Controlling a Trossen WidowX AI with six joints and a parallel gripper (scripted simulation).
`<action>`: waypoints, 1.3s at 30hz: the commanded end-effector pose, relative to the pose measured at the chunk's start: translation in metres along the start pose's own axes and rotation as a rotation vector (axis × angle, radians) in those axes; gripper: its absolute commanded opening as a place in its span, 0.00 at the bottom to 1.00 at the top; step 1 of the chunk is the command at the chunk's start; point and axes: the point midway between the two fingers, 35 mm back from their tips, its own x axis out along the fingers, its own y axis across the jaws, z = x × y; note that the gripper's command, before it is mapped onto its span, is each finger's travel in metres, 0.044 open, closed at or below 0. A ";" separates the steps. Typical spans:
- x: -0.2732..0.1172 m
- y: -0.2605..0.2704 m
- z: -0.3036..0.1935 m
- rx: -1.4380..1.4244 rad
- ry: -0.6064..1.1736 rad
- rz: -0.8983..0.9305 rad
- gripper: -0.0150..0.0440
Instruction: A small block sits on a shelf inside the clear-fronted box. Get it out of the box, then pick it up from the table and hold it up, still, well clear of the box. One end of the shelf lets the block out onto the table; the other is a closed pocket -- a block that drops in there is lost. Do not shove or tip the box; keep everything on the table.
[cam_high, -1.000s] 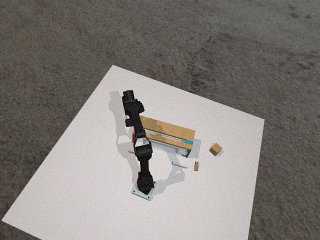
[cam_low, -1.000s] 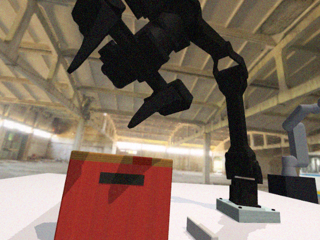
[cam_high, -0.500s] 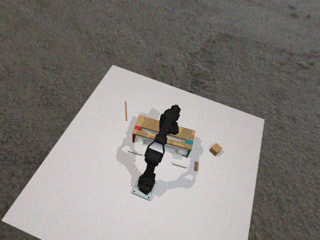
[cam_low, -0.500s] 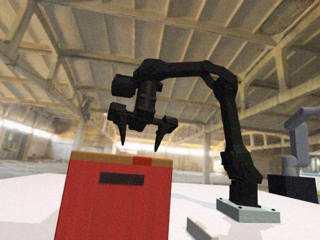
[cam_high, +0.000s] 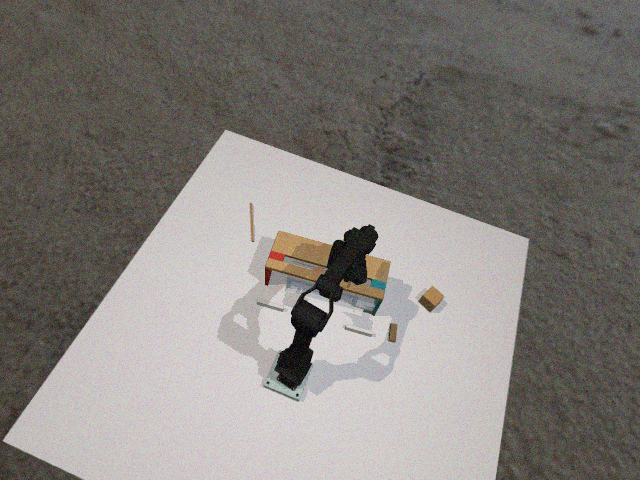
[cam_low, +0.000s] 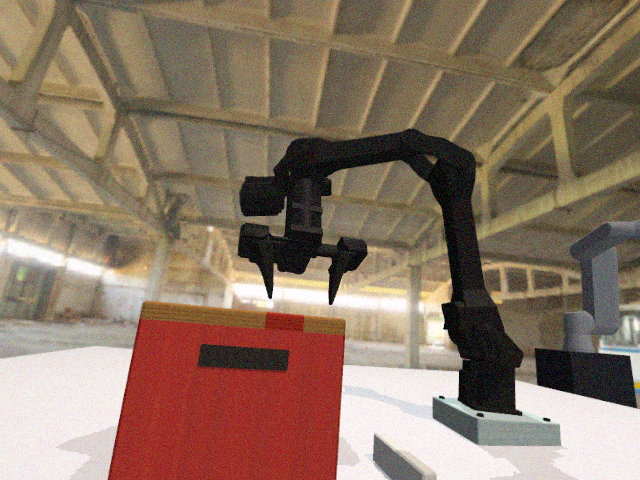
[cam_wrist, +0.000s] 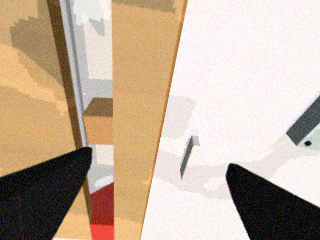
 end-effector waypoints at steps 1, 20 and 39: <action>0.006 0.000 0.003 -0.003 0.005 0.001 0.93; 0.033 0.001 0.017 -0.003 0.004 0.001 0.93; 0.061 -0.001 0.030 -0.003 0.004 0.001 0.93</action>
